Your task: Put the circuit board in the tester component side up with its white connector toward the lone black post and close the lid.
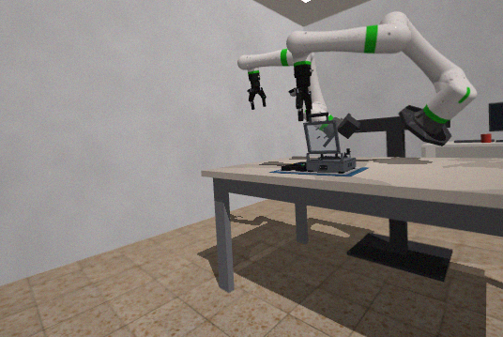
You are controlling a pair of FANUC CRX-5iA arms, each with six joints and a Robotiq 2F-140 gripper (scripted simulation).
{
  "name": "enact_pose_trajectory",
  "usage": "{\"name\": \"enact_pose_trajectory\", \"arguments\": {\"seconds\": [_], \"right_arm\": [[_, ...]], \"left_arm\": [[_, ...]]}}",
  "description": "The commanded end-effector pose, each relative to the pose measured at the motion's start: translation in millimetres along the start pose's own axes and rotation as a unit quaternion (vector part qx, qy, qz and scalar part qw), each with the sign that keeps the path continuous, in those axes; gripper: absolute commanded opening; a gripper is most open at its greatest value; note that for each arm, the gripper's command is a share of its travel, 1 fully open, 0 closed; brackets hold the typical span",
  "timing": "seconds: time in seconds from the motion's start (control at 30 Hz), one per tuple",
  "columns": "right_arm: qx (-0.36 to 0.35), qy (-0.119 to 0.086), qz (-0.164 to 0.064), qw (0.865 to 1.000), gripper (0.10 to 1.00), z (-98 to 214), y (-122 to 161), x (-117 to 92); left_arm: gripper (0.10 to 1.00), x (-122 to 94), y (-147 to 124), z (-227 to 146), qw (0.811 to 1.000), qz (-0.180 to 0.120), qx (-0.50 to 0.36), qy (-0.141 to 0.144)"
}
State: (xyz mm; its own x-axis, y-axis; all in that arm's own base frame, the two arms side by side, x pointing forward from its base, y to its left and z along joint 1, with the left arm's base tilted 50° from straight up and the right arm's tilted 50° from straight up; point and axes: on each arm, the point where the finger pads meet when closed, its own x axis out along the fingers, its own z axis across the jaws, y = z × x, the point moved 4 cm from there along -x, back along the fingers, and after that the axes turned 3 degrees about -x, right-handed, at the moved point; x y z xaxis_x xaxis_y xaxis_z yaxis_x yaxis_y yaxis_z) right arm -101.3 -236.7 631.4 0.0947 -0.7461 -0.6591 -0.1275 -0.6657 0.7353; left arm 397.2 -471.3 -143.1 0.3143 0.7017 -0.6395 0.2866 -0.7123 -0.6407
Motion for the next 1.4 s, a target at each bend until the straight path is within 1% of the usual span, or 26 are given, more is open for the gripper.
{"name": "enact_pose_trajectory", "arguments": {"seconds": [0.0, 0.23, 0.47, 0.53, 0.8, 1.0, 1.03, 1.1, 1.37], "right_arm": [[0.000, 0.000, 0.001, 1.000, 1.000, 0.4, 0.2, -1.2], [0.000, 0.000, 0.001, 1.000, 1.000, 0.4, 0.2, -1.2], [0.000, 0.000, 0.001, 1.000, 1.000, 0.4, 0.2, -1.2], [0.000, 0.000, 0.001, 1.000, 1.000, 0.4, 0.2, -1.2], [0.000, 0.000, 0.001, 1.000, 1.000, 0.4, 0.2, -1.2], [0.000, 0.000, 0.001, 1.000, 1.000, 0.4, 0.2, -1.2], [0.000, 0.000, 0.001, 1.000, 1.000, 0.4, 0.2, -1.2], [0.000, 0.000, 0.001, 1.000, 1.000, 0.4, 0.2, -1.2], [0.000, 0.000, 0.001, 1.000, 1.000, 0.4, 0.2, -1.2]], "left_arm": [[0.623, 4.1, 0.4, -0.1, 1.000, 0.001, 0.000, 0.000], [0.623, 34.6, 0.4, -0.2, 1.000, 0.001, 0.000, 0.000], [0.623, 72.2, 0.6, -0.2, 1.000, 0.001, 0.000, 0.000], [0.623, 72.2, 0.6, -0.2, 1.000, 0.001, 0.000, 0.000], [0.623, 116.7, 0.7, -0.3, 1.000, 0.001, 0.000, 0.000], [0.623, 144.4, 0.7, -0.3, 1.000, 0.001, 0.000, 0.000], [0.623, 148.4, 0.7, -0.3, 1.000, 0.001, 0.000, 0.000], [0.623, 148.4, 0.7, -0.3, 1.000, 0.001, 0.000, 0.000], [0.623, 173.3, 0.8, -0.4, 1.000, 0.001, 0.000, 0.000]]}}
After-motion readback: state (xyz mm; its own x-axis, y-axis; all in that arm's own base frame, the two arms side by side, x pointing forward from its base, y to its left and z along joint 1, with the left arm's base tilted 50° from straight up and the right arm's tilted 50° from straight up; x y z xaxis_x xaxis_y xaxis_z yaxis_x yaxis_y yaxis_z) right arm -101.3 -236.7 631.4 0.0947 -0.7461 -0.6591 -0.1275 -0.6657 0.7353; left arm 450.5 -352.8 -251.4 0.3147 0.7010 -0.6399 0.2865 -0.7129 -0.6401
